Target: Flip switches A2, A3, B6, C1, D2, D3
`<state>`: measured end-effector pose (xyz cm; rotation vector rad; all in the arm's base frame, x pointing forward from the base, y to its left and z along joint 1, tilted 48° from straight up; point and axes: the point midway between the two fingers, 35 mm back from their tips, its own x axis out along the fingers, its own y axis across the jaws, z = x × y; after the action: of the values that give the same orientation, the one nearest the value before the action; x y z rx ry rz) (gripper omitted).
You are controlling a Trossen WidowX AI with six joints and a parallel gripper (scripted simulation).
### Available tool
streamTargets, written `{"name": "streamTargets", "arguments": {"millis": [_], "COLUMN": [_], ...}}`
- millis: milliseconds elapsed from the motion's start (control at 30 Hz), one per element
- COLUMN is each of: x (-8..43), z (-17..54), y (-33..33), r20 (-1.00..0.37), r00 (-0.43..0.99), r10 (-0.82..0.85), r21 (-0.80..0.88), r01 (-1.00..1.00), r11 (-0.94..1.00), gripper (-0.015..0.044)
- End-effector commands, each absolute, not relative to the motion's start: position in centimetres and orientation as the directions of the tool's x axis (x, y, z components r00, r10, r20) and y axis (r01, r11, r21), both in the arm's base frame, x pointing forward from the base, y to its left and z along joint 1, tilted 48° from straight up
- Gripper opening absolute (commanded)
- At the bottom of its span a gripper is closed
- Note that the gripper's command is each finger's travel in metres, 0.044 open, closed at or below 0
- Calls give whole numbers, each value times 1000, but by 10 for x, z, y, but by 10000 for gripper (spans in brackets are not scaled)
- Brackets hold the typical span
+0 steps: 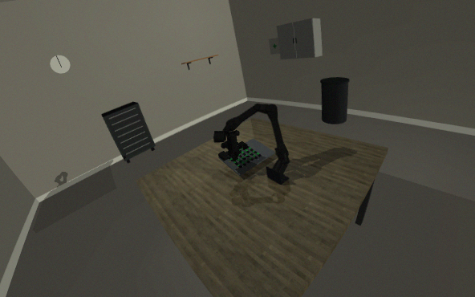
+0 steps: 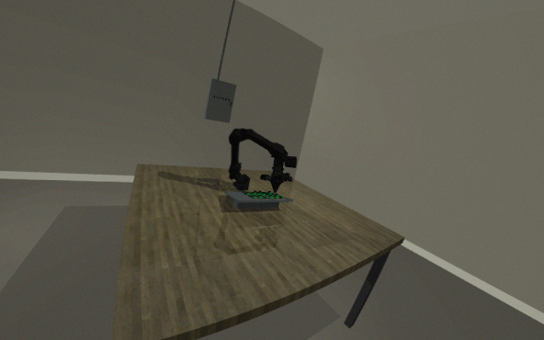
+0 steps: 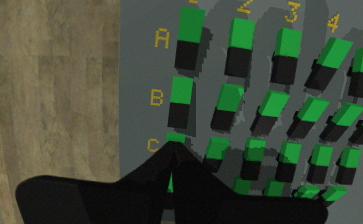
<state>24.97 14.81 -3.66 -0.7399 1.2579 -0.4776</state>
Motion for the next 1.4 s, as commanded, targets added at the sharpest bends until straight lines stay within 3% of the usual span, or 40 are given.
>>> {"name": "streamTargets", "arguments": {"millis": [0, 1367], "x": [249, 251], "z": [-38, -40], "y": [147, 144], "r20": [-669, -669], "r00": [260, 260], "r10": [-696, -696], "r21": [-733, -733], "r01": [-78, -78], "r11": [676, 676], "gripper": [0, 0]}}
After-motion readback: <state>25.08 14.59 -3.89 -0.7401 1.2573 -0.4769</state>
